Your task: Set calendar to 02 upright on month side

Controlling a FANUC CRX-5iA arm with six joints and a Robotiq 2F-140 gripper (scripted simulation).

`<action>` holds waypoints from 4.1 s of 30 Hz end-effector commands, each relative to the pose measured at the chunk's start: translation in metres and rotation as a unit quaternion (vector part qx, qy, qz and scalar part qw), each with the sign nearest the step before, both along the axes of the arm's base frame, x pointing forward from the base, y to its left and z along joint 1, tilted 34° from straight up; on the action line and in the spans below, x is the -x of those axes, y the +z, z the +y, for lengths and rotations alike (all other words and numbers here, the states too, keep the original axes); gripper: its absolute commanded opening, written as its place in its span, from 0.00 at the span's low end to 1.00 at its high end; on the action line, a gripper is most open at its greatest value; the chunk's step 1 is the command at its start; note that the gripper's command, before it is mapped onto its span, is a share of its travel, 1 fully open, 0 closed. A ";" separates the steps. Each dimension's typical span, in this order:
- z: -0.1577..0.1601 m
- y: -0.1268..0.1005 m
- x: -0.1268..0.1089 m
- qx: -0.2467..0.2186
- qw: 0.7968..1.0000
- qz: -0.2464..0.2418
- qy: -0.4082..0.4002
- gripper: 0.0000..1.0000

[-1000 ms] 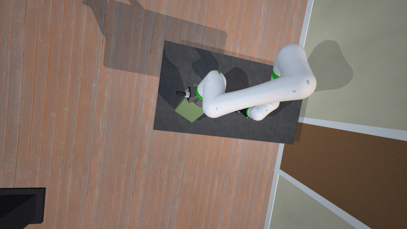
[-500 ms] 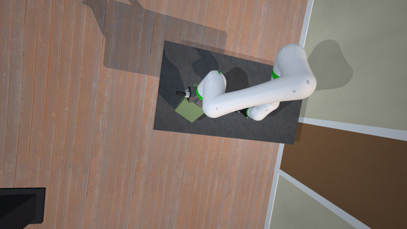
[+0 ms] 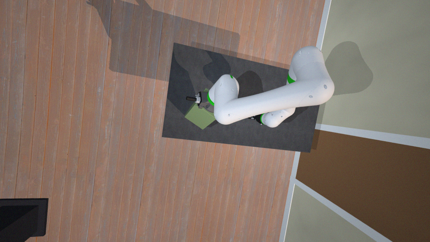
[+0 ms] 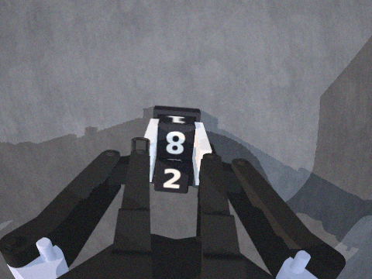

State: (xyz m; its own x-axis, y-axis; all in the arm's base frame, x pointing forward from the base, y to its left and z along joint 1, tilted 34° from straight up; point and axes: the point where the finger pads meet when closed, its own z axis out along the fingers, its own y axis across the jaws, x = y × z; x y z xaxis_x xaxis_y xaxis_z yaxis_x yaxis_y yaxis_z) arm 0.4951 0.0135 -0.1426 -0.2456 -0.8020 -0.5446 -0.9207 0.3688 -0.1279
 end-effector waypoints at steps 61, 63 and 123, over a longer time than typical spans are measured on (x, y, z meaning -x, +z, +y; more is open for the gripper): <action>-0.042 0.075 0.027 0.000 1.000 0.000 0.000 0.29; -0.043 0.075 0.027 0.000 1.000 0.000 0.000 1.00; -0.069 0.122 0.045 0.000 1.000 0.000 0.000 1.00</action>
State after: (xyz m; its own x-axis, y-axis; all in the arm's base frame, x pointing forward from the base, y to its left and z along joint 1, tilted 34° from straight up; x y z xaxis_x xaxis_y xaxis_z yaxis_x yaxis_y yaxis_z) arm 0.4505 -0.0556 -0.0208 -0.2456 -0.8020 -0.5445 -0.9207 0.3687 -0.1278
